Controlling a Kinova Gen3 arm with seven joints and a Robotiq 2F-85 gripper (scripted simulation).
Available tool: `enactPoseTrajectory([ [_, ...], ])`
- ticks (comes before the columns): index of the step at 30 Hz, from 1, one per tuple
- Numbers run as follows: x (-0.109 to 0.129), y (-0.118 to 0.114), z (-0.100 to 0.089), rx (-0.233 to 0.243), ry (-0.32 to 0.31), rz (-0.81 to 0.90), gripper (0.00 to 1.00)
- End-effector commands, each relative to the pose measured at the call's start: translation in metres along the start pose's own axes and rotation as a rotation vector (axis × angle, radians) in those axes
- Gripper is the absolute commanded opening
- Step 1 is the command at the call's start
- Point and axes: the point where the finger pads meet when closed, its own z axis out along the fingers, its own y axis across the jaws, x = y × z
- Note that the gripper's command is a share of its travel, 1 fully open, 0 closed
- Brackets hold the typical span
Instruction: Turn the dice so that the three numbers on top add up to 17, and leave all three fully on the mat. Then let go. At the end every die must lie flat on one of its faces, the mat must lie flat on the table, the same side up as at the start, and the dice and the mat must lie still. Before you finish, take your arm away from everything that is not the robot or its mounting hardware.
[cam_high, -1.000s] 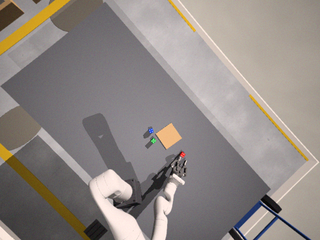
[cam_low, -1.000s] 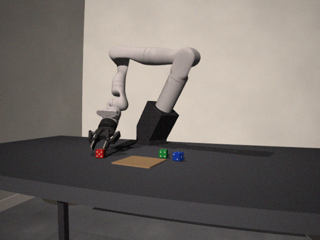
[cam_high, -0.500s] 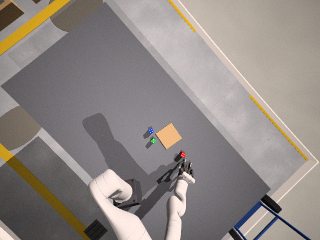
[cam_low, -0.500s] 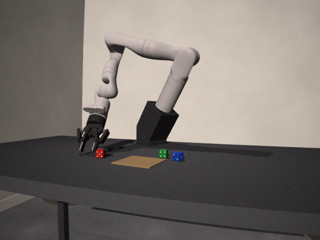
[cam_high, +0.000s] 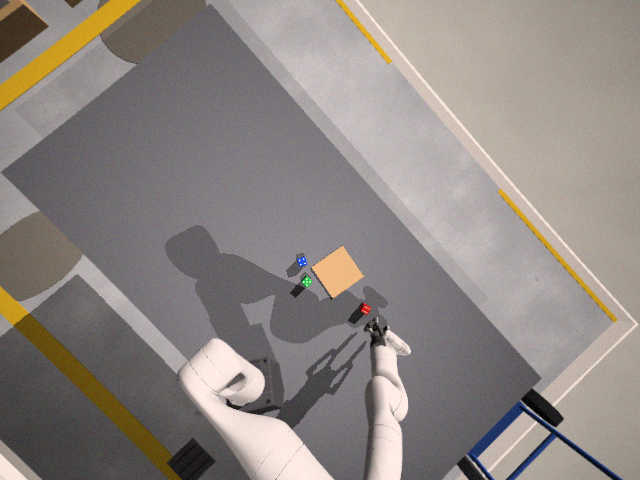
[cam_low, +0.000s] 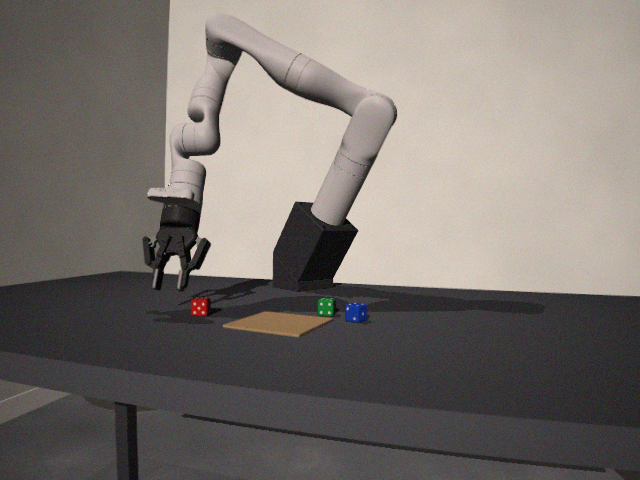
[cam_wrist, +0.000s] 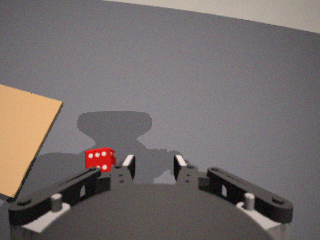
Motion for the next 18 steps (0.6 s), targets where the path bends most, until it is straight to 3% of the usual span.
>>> enactPoseTrajectory([
  [1,0.019,-0.002,-0.014,-0.018,-0.075,-0.052,0.46],
  [5,0.028,-0.017,-0.026,-0.012,-0.161,-0.050,0.46],
  [7,0.028,-0.017,-0.026,-0.012,-0.161,-0.050,0.46],
  [18,0.043,-0.055,-0.055,0.006,-0.323,-0.053,0.46],
])
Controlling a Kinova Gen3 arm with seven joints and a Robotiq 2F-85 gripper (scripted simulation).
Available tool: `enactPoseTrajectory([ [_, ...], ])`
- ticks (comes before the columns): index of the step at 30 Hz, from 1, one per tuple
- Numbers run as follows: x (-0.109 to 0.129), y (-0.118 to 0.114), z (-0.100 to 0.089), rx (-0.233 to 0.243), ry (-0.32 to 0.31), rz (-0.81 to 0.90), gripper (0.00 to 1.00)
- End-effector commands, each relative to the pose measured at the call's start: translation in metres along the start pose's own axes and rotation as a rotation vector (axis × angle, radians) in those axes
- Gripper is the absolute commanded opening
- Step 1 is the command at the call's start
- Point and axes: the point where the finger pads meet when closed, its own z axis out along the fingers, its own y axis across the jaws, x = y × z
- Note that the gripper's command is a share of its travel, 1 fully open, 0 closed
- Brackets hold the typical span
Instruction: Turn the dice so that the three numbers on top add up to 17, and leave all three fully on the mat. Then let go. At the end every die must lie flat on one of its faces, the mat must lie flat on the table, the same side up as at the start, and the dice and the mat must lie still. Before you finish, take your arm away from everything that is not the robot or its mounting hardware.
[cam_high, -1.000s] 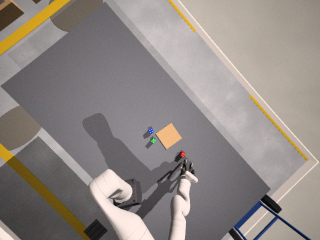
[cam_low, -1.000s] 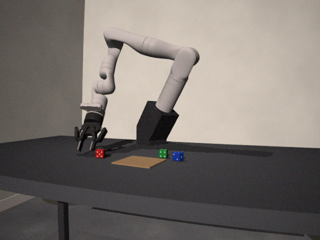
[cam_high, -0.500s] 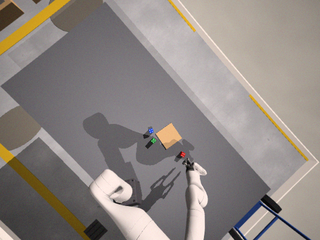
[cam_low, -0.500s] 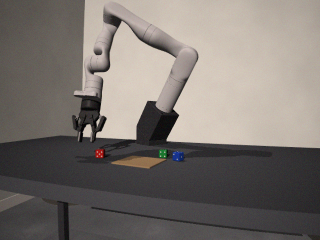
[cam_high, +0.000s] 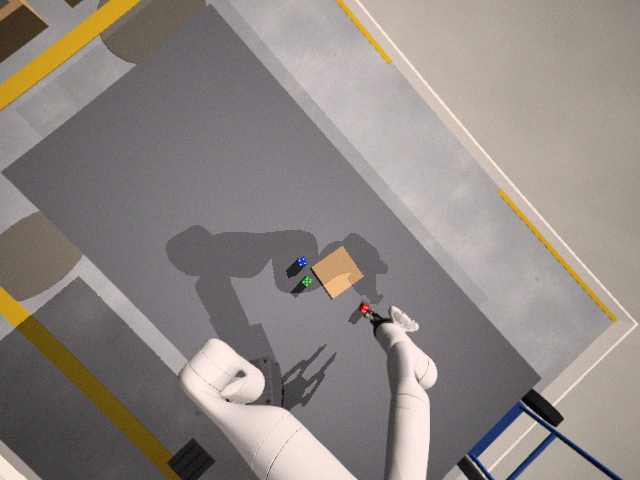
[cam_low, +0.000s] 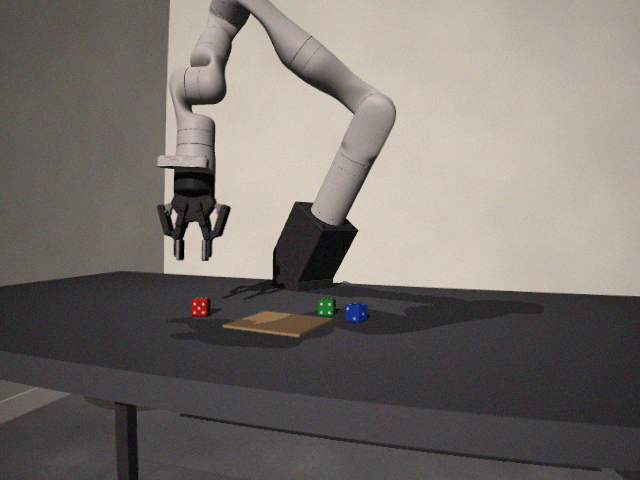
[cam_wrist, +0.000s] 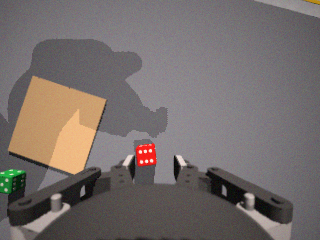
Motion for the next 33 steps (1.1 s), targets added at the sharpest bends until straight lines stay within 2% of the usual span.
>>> enactPoseTrajectory([
  [1,0.006,-0.004,-0.009,-0.012,-0.025,-0.019,0.46],
  [15,0.006,-0.014,-0.016,-0.007,-0.060,-0.022,0.46],
  [16,0.006,-0.014,-0.016,-0.007,-0.060,-0.022,1.00],
  [27,0.006,-0.014,-0.016,-0.007,-0.060,-0.023,1.00],
  [33,-0.005,-0.016,0.006,0.000,-0.059,-0.123,1.00],
])
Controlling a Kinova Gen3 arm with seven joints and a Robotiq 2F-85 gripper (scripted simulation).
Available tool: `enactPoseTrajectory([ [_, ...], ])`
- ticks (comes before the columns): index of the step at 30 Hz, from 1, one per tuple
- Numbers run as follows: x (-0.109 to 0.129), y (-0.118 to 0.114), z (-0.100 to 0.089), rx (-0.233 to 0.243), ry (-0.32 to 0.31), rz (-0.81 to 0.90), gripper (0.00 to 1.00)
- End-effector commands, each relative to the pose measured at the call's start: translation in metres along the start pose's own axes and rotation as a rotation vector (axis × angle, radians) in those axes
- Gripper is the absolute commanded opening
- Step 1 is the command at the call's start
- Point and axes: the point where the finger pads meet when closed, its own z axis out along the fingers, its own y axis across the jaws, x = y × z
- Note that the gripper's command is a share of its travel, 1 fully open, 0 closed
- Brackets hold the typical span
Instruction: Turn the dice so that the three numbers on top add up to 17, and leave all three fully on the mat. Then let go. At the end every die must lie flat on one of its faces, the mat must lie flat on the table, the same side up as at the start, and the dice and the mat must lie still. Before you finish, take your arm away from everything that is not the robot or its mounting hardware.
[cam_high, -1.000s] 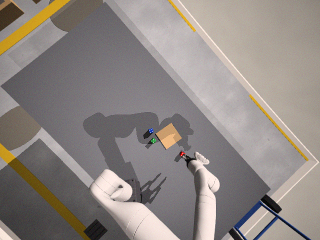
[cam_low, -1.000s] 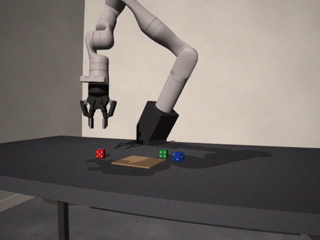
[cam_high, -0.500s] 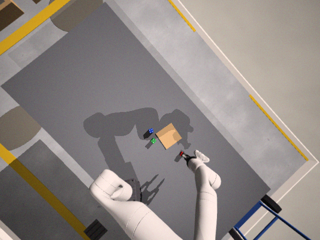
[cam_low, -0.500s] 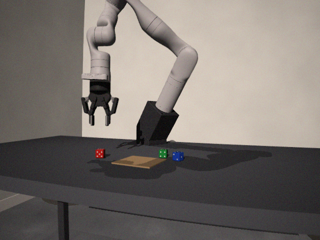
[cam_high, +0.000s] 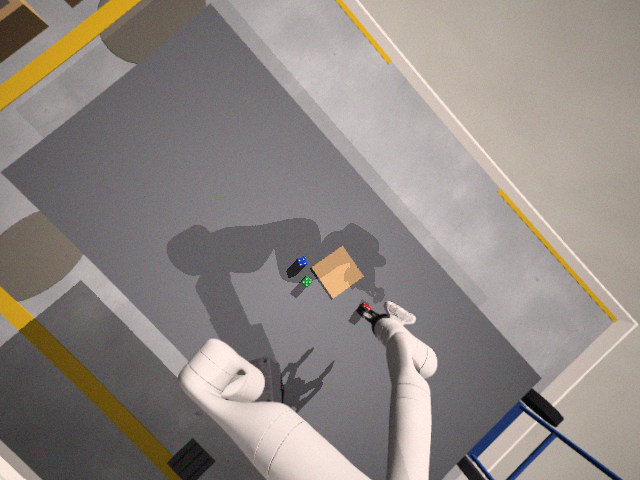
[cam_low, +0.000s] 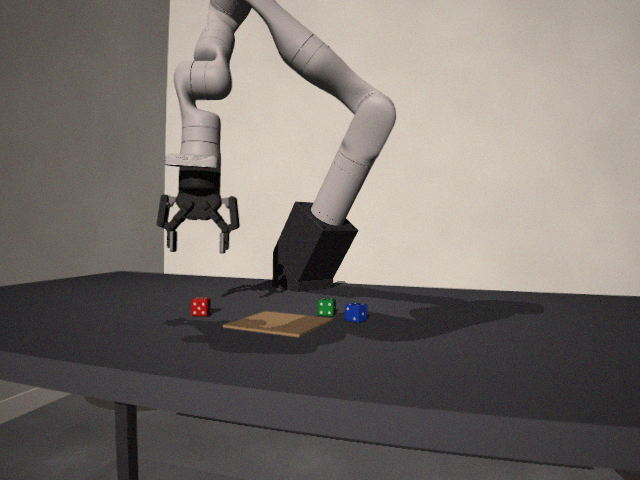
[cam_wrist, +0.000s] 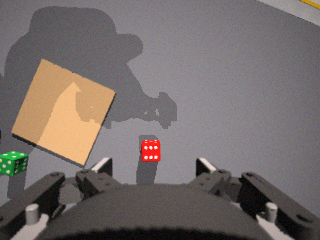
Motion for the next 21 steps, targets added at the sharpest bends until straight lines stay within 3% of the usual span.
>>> enactPoseTrajectory([
  [1,-0.0047,-0.0065,0.0118,0.017,-0.003,-0.025,1.00],
  [2,-0.0048,-0.0065,0.0121,0.017,-0.003,-0.027,1.00],
  [3,-0.0048,-0.0065,0.0121,0.017,-0.003,-0.027,0.46],
  [21,-0.0048,-0.0065,0.0121,0.017,-0.003,-0.027,0.46],
])
